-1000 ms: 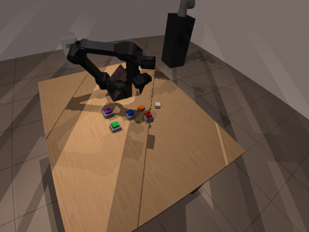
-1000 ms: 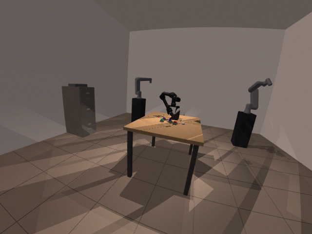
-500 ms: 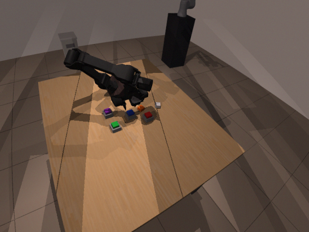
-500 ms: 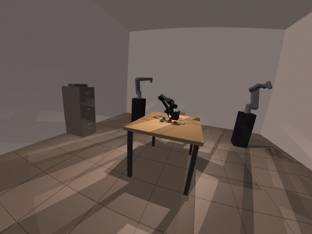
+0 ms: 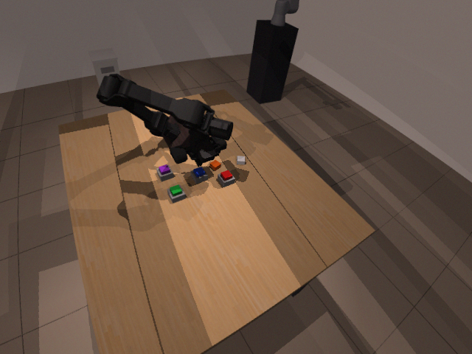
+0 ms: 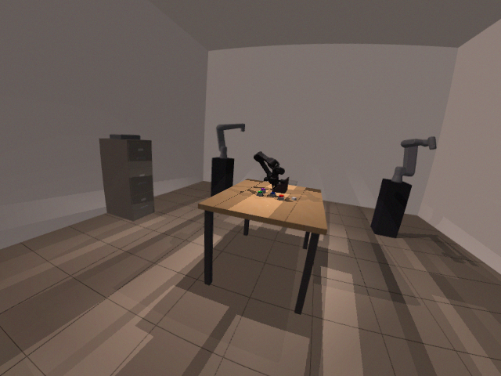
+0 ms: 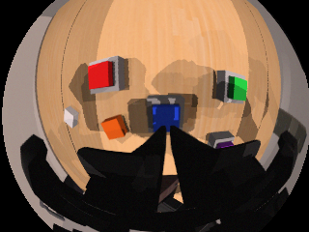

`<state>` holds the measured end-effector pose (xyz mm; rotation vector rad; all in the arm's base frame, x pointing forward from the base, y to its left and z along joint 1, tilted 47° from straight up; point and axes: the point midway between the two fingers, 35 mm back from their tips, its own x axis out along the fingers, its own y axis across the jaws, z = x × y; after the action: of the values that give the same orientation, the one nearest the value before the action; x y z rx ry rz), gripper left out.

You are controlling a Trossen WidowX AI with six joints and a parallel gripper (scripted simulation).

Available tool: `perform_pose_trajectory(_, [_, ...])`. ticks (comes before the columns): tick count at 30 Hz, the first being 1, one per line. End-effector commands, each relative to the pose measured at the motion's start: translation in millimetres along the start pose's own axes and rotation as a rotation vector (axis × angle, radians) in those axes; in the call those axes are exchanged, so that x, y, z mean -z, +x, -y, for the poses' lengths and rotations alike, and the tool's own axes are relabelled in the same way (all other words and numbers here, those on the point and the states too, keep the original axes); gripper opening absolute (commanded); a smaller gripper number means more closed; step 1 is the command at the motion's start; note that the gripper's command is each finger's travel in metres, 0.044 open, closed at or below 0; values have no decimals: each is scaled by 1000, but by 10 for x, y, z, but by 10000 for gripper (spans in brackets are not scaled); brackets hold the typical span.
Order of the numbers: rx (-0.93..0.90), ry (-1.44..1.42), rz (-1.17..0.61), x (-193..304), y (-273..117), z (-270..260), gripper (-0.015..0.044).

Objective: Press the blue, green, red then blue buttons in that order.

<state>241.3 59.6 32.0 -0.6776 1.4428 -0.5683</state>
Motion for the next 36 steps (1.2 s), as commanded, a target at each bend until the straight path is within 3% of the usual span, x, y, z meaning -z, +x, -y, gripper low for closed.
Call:
perform_pose_trajectory(1, [3,-4,2,0,48,3,20])
perform_pose_trajectory(18, [4,-4,2,2,314,8,20])
perform_pose_trajectory(36, [4,-4,2,2,316,8,20])
